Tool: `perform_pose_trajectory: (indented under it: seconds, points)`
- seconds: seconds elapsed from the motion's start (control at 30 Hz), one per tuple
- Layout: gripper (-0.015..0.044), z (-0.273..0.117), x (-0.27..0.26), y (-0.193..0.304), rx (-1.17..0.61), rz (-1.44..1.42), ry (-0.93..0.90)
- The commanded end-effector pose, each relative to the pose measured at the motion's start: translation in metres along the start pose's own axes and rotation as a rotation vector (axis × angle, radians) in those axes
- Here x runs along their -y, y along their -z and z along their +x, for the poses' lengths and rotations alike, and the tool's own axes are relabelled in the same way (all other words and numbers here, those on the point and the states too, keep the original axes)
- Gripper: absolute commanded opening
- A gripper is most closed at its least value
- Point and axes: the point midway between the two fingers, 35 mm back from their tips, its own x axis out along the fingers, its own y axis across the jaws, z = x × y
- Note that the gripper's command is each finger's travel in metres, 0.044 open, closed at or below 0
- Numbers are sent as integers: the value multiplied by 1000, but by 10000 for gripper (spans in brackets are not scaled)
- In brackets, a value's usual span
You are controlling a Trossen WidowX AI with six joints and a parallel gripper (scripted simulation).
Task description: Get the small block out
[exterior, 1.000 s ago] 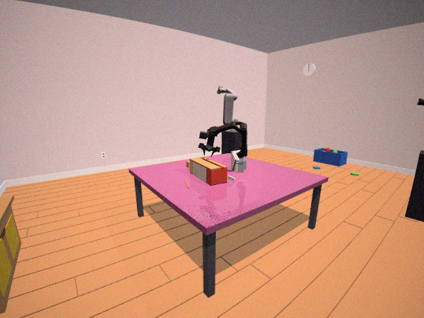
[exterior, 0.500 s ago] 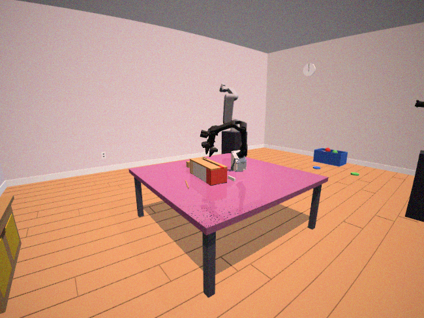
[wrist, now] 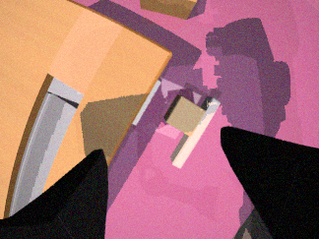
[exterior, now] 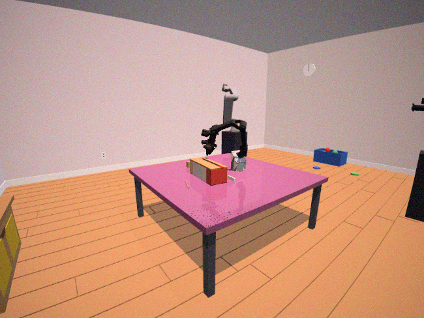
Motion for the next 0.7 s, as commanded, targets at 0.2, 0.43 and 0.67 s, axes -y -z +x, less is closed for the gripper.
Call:
perform_pose_trajectory:
  seconds: [0.2,0.43,0.67]
  points:
    - [285,-6,19,-3,-94,1287,-152]
    - [285,-8,25,-3,-166,1710,-181]
    - [285,-10,30,-3,-257,2125,-189]
